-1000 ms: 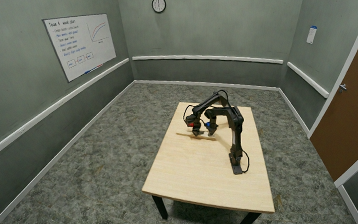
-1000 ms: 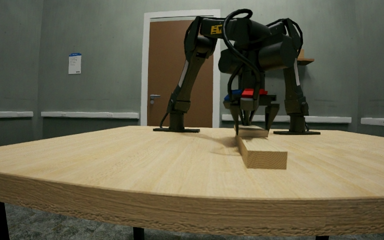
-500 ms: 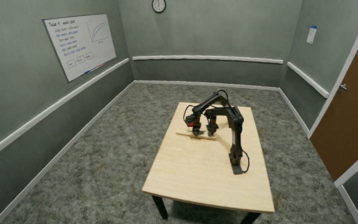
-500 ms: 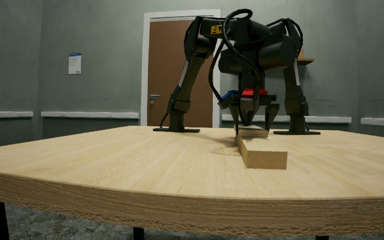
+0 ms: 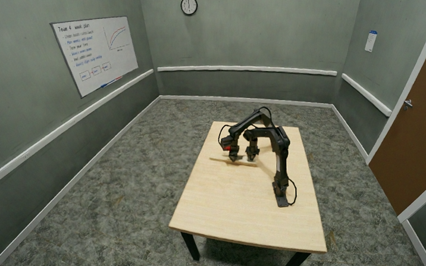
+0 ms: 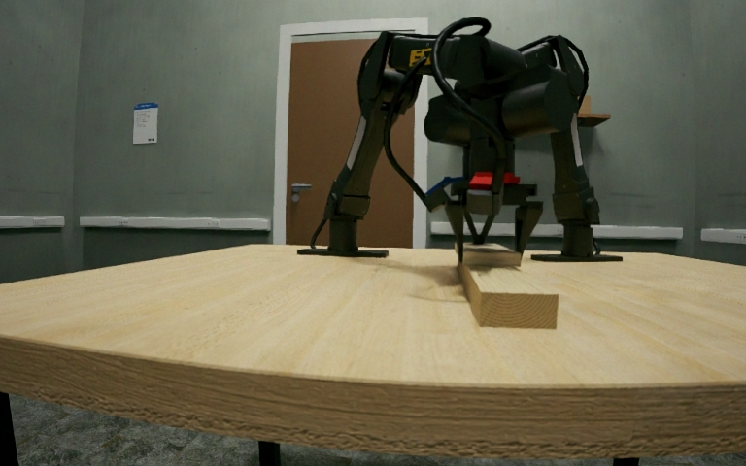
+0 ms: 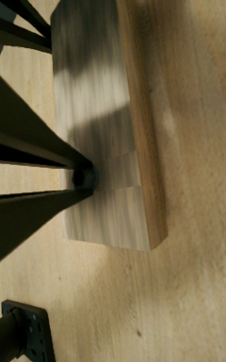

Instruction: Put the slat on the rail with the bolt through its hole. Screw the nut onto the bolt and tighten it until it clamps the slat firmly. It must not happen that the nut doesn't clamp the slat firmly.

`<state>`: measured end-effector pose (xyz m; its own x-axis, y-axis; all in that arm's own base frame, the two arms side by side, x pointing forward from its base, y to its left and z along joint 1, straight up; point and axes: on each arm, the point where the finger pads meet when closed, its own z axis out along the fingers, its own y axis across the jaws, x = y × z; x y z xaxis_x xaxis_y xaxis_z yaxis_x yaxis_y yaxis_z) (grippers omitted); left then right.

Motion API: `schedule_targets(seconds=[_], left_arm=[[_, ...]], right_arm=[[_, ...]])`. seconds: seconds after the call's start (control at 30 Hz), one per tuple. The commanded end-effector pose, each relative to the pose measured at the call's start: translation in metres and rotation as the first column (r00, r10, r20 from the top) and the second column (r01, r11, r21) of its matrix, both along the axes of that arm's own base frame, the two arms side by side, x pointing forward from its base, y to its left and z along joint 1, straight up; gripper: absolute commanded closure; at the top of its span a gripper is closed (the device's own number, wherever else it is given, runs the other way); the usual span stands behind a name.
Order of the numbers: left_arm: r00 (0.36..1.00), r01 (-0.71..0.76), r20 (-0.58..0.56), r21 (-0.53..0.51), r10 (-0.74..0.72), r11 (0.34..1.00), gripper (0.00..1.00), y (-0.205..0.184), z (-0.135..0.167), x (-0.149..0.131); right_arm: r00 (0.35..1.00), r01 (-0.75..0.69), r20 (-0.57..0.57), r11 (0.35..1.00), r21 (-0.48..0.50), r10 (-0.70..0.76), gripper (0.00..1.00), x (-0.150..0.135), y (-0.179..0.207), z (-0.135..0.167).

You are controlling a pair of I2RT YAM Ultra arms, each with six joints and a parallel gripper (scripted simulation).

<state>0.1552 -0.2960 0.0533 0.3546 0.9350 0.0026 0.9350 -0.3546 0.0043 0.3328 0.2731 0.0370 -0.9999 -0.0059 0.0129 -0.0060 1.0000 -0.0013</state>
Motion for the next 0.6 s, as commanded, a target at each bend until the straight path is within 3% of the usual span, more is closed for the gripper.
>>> schedule_targets(seconds=[0.0, 0.17, 0.27, 0.57], left_arm=[[0.972, 0.236, -0.005, -0.007, -0.236, 0.972, 0.88, 0.0032, 0.0039, -0.0081], [0.906, 0.424, -0.002, -0.007, -0.424, 0.906, 0.88, 0.0032, 0.0038, -0.0081], [0.888, 0.460, -0.002, -0.007, -0.460, 0.888, 0.88, 0.0032, 0.0038, -0.0081], [0.670, 0.743, 0.002, -0.004, -0.743, 0.670, 0.88, 0.0033, 0.0038, -0.0081]], right_arm=[[1.000, 0.001, 0.012, 1.000, 0.009, -0.001, 0.28, 0.0018, 0.0013, 0.0050], [1.000, 0.001, 0.012, 1.000, 0.009, -0.001, 0.28, 0.0018, 0.0013, 0.0050], [1.000, 0.001, 0.012, 1.000, 0.009, -0.001, 0.28, 0.0018, 0.0013, 0.0050], [1.000, 0.001, 0.012, 1.000, 0.009, -0.001, 0.28, 0.0018, 0.0013, 0.0050]])
